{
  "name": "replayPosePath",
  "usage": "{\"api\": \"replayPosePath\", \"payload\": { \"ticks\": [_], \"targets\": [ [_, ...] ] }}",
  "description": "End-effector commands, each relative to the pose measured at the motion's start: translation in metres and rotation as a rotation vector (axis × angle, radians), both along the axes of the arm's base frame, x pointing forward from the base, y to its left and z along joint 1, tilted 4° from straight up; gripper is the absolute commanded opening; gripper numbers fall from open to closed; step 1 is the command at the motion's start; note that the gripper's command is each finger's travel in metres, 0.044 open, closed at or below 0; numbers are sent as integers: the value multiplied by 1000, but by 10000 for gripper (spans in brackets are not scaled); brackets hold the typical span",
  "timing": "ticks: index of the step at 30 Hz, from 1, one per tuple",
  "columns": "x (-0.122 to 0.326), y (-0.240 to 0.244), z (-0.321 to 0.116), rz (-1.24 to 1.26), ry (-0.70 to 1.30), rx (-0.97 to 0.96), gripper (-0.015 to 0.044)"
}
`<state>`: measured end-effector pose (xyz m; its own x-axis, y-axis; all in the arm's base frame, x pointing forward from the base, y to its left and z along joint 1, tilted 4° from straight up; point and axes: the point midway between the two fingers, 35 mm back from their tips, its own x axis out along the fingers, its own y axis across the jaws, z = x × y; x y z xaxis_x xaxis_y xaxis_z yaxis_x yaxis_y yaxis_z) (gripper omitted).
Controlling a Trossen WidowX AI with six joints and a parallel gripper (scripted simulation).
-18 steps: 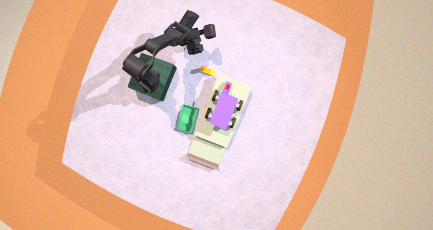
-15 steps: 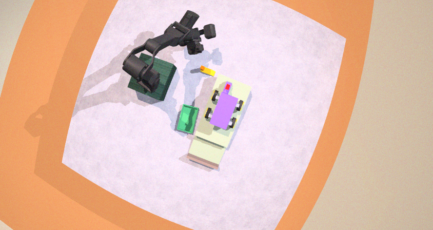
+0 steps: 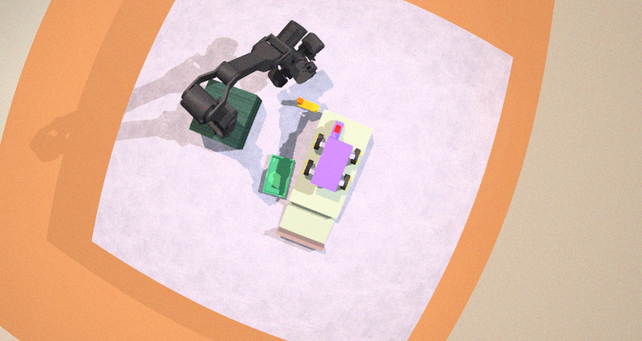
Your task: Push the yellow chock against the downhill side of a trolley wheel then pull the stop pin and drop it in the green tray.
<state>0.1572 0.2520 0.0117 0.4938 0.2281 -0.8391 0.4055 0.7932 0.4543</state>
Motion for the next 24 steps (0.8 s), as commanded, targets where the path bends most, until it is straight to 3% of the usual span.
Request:
{"api": "replayPosePath", "payload": {
  "ticks": [1, 24],
  "targets": [
    [7, -6, 7, 167, -13, -119, 190],
    [26, -55, 26, 1033, 11, -613, 190]
  ]
}}
